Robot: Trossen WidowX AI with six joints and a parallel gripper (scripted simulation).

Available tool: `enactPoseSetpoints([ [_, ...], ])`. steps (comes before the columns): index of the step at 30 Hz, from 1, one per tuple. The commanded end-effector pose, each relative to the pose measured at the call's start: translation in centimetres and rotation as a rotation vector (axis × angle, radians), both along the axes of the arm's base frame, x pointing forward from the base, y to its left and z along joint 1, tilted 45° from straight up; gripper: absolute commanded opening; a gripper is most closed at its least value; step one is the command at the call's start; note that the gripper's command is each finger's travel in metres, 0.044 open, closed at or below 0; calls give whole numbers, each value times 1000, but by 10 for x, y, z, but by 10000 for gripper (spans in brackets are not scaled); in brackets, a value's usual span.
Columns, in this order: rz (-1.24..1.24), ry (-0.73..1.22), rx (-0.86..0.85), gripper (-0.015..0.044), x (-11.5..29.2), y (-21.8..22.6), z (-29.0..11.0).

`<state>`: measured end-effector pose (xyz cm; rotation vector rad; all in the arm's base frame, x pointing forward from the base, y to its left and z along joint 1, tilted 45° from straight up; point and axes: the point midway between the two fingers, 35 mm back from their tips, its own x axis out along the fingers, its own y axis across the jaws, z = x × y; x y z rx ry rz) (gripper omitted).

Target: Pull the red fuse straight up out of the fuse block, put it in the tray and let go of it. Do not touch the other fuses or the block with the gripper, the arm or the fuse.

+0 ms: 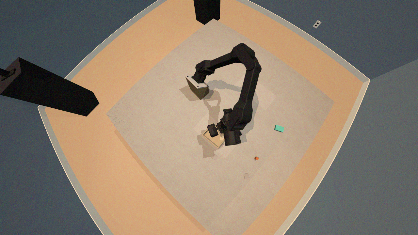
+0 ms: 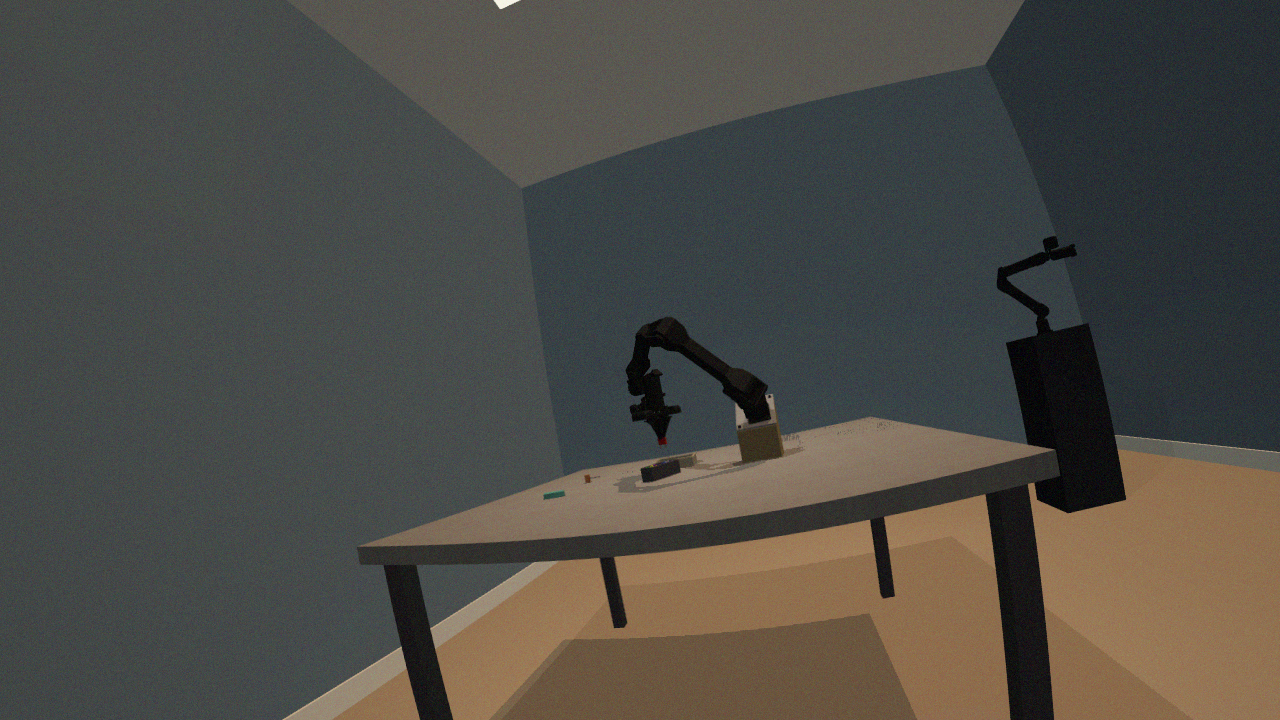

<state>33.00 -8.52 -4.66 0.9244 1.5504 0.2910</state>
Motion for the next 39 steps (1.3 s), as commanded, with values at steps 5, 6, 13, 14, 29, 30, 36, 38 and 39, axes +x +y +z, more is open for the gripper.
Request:
enactPoseSetpoints([
  [5, 8, 6, 5, 0, -6, -28, -34],
  [6, 8, 6, 5, 0, -7, -31, -39],
  [13, 10, 4, 9, 0, -11, -43, -54],
  [14, 10, 4, 9, 0, -11, -43, -54],
  [29, 9, 4, 10, 0, -9, -26, -72],
  [30, 10, 4, 10, 0, -9, -25, -73],
  [36, 10, 4, 11, 0, -9, -18, -79],
  [38, 10, 4, 11, 0, -8, -16, -81],
  [39, 10, 4, 11, 0, -8, -15, -82],
])
